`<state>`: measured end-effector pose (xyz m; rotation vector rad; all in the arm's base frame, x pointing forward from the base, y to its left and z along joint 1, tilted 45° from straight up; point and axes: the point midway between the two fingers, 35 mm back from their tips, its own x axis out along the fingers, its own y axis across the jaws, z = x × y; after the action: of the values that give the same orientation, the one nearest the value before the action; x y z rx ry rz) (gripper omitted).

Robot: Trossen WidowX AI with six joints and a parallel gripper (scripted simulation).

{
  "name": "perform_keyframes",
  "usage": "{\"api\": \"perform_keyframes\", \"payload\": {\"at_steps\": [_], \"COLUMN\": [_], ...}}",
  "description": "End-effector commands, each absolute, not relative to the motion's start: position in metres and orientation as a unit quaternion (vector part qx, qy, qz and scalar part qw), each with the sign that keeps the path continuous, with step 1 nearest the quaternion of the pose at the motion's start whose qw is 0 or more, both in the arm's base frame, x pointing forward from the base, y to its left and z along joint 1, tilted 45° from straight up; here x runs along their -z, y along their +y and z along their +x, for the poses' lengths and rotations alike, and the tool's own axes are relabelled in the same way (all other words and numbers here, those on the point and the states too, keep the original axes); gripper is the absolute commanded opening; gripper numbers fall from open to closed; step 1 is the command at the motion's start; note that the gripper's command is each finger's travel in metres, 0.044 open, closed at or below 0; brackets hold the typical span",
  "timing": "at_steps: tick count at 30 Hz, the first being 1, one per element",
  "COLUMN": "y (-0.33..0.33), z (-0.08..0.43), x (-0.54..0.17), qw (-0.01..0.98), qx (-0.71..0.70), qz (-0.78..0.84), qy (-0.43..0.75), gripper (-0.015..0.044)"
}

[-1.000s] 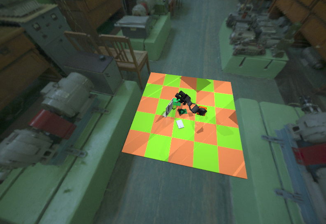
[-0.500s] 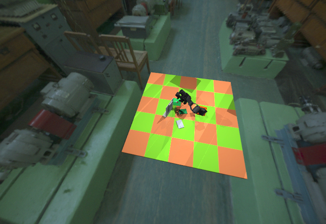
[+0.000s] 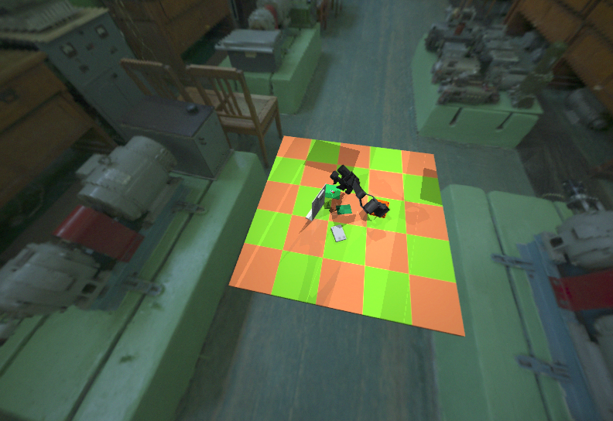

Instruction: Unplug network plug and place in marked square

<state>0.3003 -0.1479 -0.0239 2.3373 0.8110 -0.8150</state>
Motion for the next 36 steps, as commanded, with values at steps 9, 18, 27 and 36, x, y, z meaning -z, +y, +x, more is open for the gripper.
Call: {"api": "perform_keyframes", "payload": {"at_steps": [9,18,27,36], "y": [-0.162,-0.171,-0.176,-0.197], "z": [0.298,0.294,0.291,0.29], "x": [0.006,-0.006,-0.009,-0.028], "qw": [0.271,0.27,0.265,0.267], "qx": [0.297,0.297,0.301,0.301], "qz": [0.866,0.866,0.866,0.865], "qy": [0.298,0.297,0.3,0.299], "gripper": [0.0156,0.0156,0.0156,0.0156]}}
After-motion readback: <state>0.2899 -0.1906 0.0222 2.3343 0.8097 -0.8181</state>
